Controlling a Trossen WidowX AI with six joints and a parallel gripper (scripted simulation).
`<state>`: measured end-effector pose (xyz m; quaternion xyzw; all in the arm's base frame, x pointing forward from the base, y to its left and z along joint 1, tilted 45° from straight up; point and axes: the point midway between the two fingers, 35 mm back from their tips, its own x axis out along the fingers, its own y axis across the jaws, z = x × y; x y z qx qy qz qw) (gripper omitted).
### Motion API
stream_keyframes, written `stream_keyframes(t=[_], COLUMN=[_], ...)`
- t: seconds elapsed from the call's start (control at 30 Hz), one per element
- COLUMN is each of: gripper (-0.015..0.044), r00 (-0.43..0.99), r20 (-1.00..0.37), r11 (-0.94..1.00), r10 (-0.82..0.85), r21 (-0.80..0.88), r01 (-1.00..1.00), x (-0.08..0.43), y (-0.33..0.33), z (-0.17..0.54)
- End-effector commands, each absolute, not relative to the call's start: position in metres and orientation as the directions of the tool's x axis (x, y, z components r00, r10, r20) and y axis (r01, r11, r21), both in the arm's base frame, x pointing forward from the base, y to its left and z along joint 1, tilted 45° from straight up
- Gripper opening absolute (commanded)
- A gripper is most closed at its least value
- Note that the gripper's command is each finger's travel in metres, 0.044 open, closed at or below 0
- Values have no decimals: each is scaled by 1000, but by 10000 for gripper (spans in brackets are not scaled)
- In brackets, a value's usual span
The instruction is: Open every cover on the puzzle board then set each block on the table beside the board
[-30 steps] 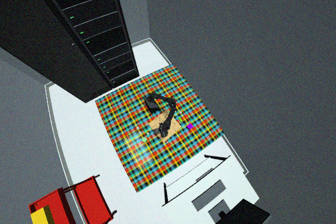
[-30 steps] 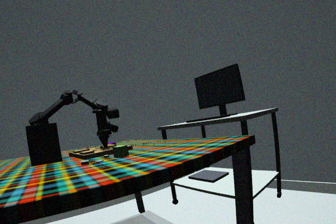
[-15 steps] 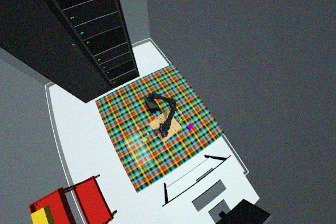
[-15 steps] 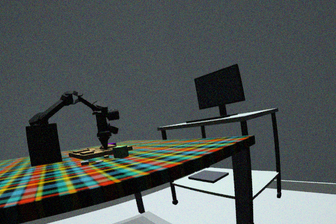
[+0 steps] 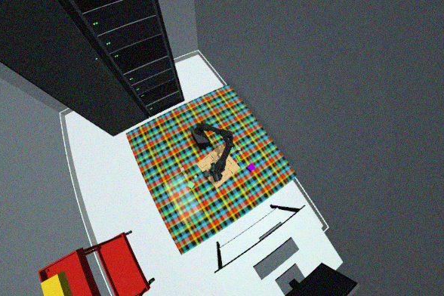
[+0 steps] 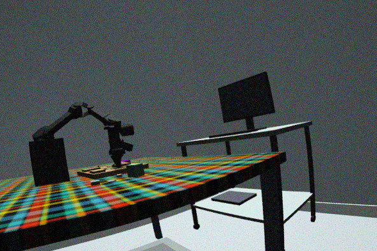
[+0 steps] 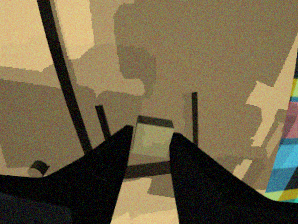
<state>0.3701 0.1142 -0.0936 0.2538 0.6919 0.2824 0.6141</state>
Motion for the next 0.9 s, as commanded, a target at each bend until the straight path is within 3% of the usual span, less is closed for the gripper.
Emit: stream_keyframes(t=[0.0, 0.87], gripper=[84, 80], r00=[-116, -116], r20=[-706, -707], r11=[712, 712], r10=[698, 698], r21=[703, 702], r01=[4, 6], x=[370, 374], y=[114, 96], z=[-93, -76])
